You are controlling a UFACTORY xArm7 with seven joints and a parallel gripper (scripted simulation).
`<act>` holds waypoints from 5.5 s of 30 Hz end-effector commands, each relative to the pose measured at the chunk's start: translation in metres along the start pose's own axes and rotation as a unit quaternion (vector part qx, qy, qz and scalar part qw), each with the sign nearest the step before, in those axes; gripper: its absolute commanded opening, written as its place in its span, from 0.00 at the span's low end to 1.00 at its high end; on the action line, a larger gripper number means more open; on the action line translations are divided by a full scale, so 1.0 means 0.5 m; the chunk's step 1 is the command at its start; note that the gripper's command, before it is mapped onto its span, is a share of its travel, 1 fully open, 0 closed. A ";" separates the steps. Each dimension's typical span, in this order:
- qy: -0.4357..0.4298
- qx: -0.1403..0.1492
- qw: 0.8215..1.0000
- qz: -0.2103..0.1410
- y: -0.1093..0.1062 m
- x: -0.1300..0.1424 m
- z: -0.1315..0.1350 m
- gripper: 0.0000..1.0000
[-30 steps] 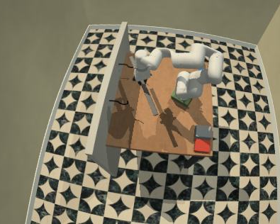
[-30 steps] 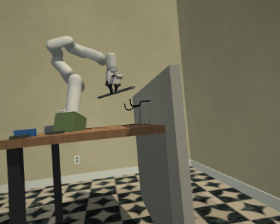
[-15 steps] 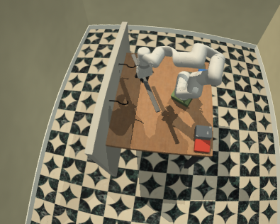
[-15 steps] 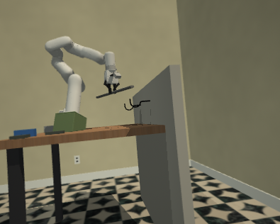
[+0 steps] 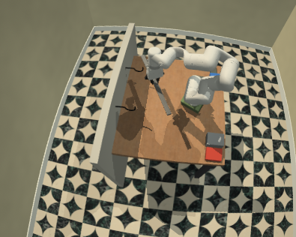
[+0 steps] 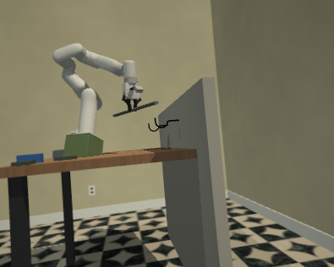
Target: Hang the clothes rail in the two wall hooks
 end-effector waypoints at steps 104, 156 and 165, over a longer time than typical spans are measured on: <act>0.176 -0.002 0.984 0.001 -0.003 -0.014 0.012 0.00; 0.232 -0.002 0.973 0.001 -0.003 -0.024 -0.010 0.00; 0.233 -0.002 0.973 0.001 -0.003 -0.039 -0.043 0.00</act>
Point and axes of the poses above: the point where the finger pads meet when closed, its own y axis out along the fingers, its own z axis across the jaws, x = y × z, the point moved 1 cm from there along -y, back along the fingers, and after that the axes turned 2 degrees about y, right-handed, at the moved point
